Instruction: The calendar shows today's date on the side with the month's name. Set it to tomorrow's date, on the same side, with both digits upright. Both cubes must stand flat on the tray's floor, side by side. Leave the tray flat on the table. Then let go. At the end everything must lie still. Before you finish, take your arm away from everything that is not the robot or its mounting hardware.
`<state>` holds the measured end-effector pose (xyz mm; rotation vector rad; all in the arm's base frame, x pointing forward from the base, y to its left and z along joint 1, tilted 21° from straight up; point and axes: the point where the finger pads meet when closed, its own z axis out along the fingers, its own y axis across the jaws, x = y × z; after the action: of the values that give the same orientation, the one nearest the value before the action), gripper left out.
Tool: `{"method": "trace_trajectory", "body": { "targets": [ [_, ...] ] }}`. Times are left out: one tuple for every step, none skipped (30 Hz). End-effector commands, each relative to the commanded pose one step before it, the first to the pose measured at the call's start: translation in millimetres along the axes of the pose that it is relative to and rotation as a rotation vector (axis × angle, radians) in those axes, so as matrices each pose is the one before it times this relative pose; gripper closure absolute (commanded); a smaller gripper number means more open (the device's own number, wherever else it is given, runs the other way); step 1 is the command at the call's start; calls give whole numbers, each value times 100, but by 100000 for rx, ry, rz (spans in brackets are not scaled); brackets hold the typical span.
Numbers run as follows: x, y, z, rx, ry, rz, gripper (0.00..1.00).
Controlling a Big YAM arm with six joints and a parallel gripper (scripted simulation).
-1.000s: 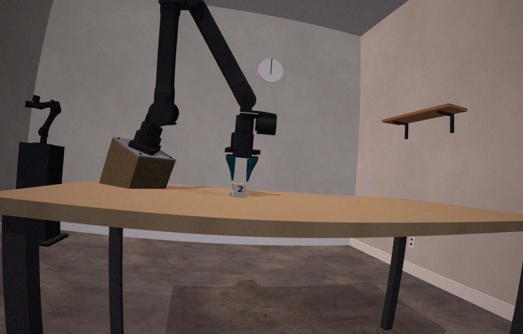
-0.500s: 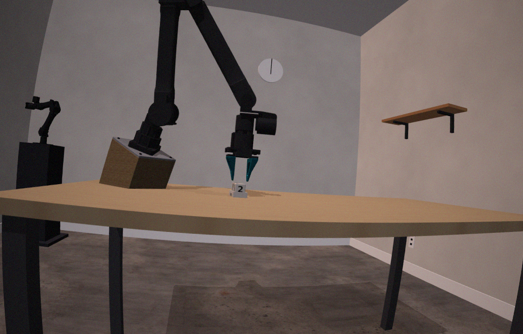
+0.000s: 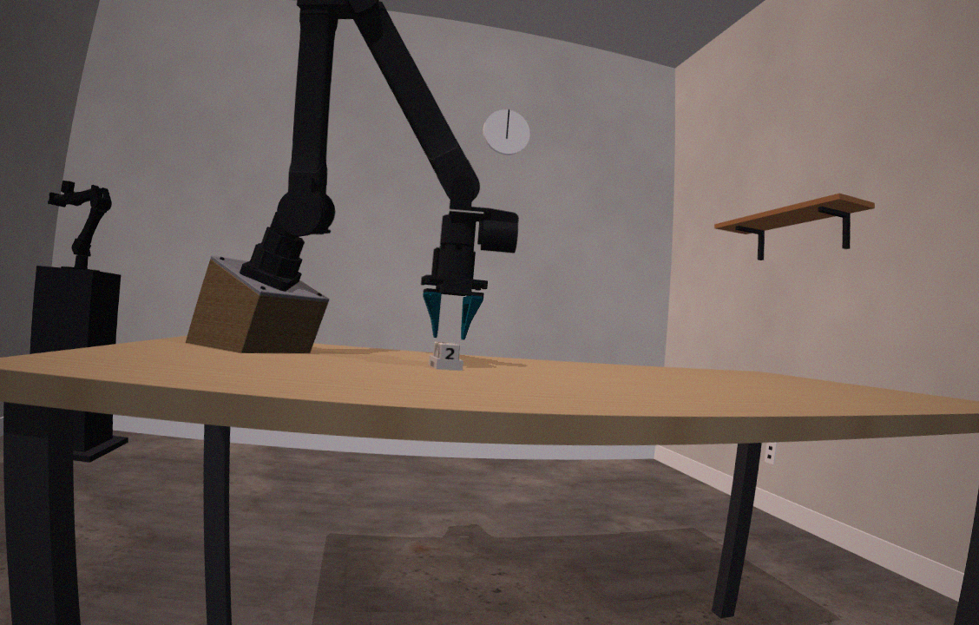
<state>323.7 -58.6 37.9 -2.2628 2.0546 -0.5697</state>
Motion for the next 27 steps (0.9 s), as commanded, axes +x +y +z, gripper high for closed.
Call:
{"method": "trace_trajectory", "body": {
  "targets": [
    [639, -1705, -487, 3019, 384, -247, 53],
    [0, 0, 0, 0, 0, 0, 53],
    [0, 0, 0, 0, 0, 0, 53],
    [0, 0, 0, 1, 0, 0, 53],
    [0, 0, 0, 0, 0, 0, 53],
    [0, 0, 0, 0, 0, 0, 53],
    [0, 0, 0, 0, 0, 0, 53],
    [0, 0, 0, 0, 0, 0, 53],
    [0, 0, 0, 0, 0, 0, 53],
    [0, 0, 0, 0, 0, 0, 53],
    [0, 0, 0, 0, 0, 0, 53],
    [0, 0, 0, 0, 0, 0, 53],
    [0, 0, 0, 0, 0, 0, 53],
    [0, 0, 0, 0, 0, 0, 53],
    [0, 0, 0, 0, 0, 0, 53],
    [0, 0, 0, 0, 0, 0, 53],
    [0, 0, 0, 0, 0, 0, 53],
    [0, 0, 0, 0, 0, 0, 53],
    [0, 0, 0, 0, 0, 0, 53],
    [0, 0, 0, 0, 0, 0, 53],
    [-1, 2, 7, -6, 0, 2, 53],
    [-3, 11, 47, -37, -3, 12, 53],
    [-10, 29, 118, -94, -9, 26, 53],
    [9, 9, 77, 128, 42, 83, 53],
    [-20, 117, 95, -208, -37, 0, 53],
    [-42, 156, 128, -274, -58, -43, 53],
    [-59, 199, 163, -348, -81, -69, 53]
  ]
}}
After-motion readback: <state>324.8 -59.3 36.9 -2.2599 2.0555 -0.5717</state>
